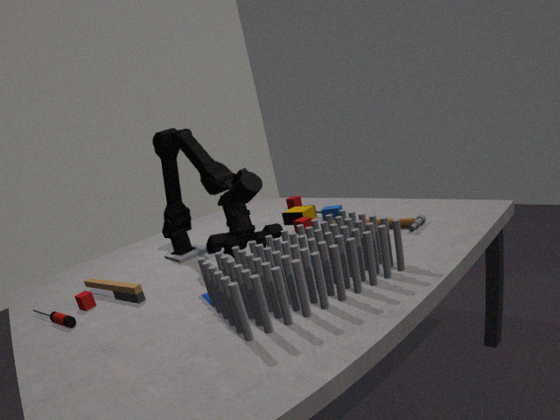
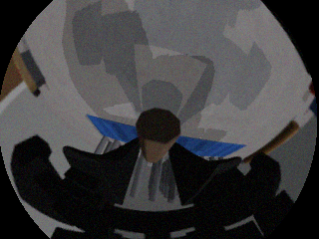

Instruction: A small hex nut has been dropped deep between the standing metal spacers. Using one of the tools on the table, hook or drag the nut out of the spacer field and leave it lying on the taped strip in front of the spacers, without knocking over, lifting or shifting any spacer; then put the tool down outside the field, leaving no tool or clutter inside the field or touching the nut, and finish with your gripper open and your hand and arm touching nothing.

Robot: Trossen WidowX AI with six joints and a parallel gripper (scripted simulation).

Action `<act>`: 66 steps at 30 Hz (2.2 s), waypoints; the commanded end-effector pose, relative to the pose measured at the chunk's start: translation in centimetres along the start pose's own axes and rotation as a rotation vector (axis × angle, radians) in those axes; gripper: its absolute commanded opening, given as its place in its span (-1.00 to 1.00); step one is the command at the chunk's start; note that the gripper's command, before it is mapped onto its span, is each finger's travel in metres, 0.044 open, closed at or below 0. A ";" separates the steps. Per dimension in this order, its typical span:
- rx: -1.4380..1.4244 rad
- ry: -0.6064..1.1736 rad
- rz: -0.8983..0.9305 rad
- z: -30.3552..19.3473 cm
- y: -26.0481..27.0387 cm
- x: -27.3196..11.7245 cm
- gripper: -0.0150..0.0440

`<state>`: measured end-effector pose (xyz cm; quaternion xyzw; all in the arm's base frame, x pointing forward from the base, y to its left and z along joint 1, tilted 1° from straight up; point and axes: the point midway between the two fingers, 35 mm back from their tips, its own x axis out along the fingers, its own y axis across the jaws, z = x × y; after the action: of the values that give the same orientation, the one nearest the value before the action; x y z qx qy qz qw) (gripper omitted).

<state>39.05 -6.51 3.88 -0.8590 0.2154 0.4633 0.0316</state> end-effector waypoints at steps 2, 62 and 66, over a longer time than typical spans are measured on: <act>0.000 0.004 0.000 0.2 0.0 -0.2 -0.49; 0.002 -0.001 0.001 3.5 0.1 -2.3 -0.49; 0.002 -0.001 0.001 3.8 0.1 -2.5 -0.49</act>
<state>35.12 -4.91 3.68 -0.8582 0.2145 0.4653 0.0312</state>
